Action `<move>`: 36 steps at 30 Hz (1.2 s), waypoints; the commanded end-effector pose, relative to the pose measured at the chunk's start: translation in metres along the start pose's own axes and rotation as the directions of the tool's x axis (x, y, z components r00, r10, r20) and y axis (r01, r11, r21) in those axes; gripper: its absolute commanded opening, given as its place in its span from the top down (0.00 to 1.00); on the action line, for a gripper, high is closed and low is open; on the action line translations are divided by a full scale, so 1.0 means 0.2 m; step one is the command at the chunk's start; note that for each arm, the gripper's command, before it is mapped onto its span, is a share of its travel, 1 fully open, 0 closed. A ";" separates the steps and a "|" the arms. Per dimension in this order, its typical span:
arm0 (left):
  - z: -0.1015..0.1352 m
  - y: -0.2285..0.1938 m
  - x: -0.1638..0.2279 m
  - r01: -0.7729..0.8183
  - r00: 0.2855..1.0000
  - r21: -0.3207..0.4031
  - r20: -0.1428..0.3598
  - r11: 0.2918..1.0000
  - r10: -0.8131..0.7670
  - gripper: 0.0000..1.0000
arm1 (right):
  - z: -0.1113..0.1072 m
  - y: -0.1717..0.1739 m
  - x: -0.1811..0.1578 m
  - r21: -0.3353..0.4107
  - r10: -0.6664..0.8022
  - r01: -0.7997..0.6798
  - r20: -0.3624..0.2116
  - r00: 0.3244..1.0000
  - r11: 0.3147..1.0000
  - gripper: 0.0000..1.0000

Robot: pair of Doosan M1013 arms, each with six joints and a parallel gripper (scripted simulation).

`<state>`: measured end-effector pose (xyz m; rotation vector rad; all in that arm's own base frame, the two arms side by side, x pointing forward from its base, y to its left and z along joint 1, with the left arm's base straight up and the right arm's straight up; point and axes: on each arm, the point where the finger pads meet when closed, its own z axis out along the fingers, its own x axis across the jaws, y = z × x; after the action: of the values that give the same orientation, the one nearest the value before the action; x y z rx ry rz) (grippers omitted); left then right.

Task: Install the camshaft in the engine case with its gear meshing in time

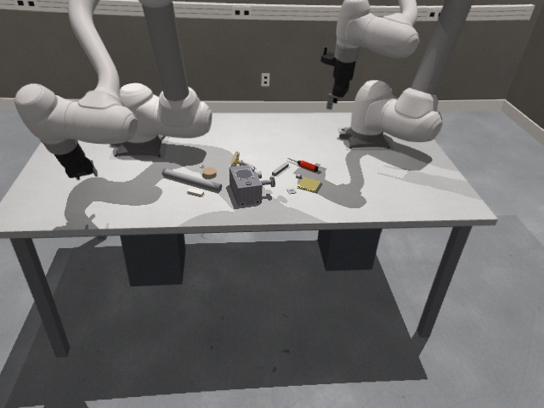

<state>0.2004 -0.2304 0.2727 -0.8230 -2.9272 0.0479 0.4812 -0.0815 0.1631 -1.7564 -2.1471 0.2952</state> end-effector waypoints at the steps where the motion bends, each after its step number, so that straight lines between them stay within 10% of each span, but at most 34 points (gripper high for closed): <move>1: 0.00 0.00 0.00 0.000 1.000 0.000 0.001 1.000 0.000 0.00 | 0.00 0.00 0.00 -0.002 0.000 0.000 0.000 1.000 1.000 0.00; 20: 0.00 0.00 -0.01 -0.004 1.000 -0.006 0.005 1.000 0.005 0.00 | 0.00 0.00 0.00 -0.002 0.000 0.000 0.000 1.000 1.000 0.00; 36: 0.20 -0.59 -0.88 -0.396 0.812 -0.375 0.283 0.838 0.510 0.00 | 0.00 0.00 0.00 -0.002 0.000 0.000 0.000 1.000 1.000 0.00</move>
<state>0.2735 -0.3710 0.2355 -1.5225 -3.0292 -0.1838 0.4812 -0.0815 0.1631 -1.7564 -2.1471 0.2952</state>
